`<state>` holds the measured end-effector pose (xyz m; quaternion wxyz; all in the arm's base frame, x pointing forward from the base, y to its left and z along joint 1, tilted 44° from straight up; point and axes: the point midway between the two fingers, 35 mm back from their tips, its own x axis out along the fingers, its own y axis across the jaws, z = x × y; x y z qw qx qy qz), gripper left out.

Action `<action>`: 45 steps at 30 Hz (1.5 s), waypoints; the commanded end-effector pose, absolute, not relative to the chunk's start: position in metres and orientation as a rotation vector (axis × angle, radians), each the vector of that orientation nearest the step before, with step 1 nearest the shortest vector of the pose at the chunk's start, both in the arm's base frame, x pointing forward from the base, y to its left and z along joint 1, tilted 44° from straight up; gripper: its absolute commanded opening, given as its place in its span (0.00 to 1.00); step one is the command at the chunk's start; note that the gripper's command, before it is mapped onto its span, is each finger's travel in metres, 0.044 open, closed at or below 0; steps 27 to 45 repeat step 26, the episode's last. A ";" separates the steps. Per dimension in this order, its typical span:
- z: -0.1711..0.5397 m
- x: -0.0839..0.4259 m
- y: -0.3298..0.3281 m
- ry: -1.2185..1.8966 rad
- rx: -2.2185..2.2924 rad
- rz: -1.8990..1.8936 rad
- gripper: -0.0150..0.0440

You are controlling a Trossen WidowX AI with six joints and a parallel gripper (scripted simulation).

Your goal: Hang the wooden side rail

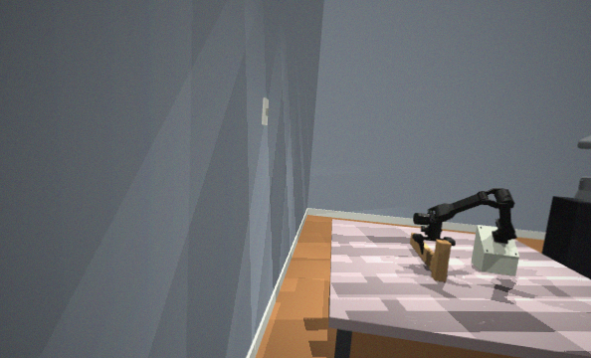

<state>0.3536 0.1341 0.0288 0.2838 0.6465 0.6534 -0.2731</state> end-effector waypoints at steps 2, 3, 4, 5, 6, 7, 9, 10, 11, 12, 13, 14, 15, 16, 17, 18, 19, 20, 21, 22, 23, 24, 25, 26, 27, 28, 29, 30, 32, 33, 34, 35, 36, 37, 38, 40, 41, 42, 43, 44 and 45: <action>0.039 0.354 0.131 1.753 1.726 -0.706 1.00; 0.039 0.354 0.131 1.753 1.726 -0.706 1.00; 0.039 0.354 0.131 1.753 1.726 -0.706 1.00; 0.039 0.354 0.131 1.753 1.726 -0.706 1.00; 0.037 0.354 0.129 1.753 1.726 -0.706 1.00; 0.035 0.354 0.127 1.752 1.726 -0.706 1.00; 0.025 0.355 0.117 1.752 1.725 -0.707 1.00; 0.020 0.355 0.111 1.752 1.725 -0.707 1.00; 0.018 0.355 0.109 1.752 1.725 -0.707 1.00; 0.018 0.355 0.109 1.752 1.725 -0.707 1.00; 0.018 0.355 0.109 1.752 1.725 -0.707 1.00; 0.018 0.355 0.109 1.752 1.725 -0.707 1.00; 0.018 0.355 0.109 1.752 1.725 -0.707 1.00; 0.018 0.355 0.109 1.752 1.725 -0.707 1.00; 0.018 0.355 0.109 1.752 1.725 -0.707 1.00; 0.018 0.355 0.109 1.752 1.725 -0.707 1.00; 0.018 0.355 0.109 1.752 1.725 -0.707 1.00; 0.018 0.355 0.109 1.752 1.725 -0.707 1.00; 0.018 0.355 0.109 1.752 1.725 -0.707 1.00; 0.018 0.355 0.109 1.752 1.725 -0.707 1.00; 0.018 0.355 0.109 1.752 1.725 -0.707 1.00; 0.022 0.357 0.109 1.742 1.728 -0.704 1.00; 0.022 0.357 0.109 1.742 1.728 -0.704 1.00; 0.022 0.357 0.109 1.742 1.728 -0.704 1.00; 0.022 0.357 0.109 1.742 1.728 -0.704 1.00; 0.022 0.357 0.109 1.742 1.728 -0.704 1.00; 0.022 0.357 0.109 1.742 1.728 -0.704 1.00; 0.022 0.357 0.109 1.742 1.728 -0.704 1.00; 0.022 0.357 0.109 1.742 1.728 -0.704 1.00; 0.022 0.357 0.109 1.742 1.728 -0.704 1.00; 0.022 0.357 0.109 1.742 1.728 -0.704 1.00; 0.022 0.357 0.109 1.742 1.728 -0.704 1.00; 0.022 0.357 0.109 1.742 1.728 -0.704 1.00; 0.022 0.357 0.109 1.742 1.728 -0.704 1.00; 0.022 0.357 0.109 1.742 1.728 -0.704 1.00; 0.022 0.357 0.109 1.742 1.728 -0.704 1.00; 0.022 0.357 0.109 1.742 1.728 -0.704 1.00; 0.022 0.357 0.109 1.742 1.728 -0.704 1.00; 0.022 0.357 0.109 1.742 1.728 -0.704 1.00; 0.022 0.357 0.109 1.742 1.728 -0.704 1.00; 0.022 0.357 0.109 1.742 1.728 -0.704 1.00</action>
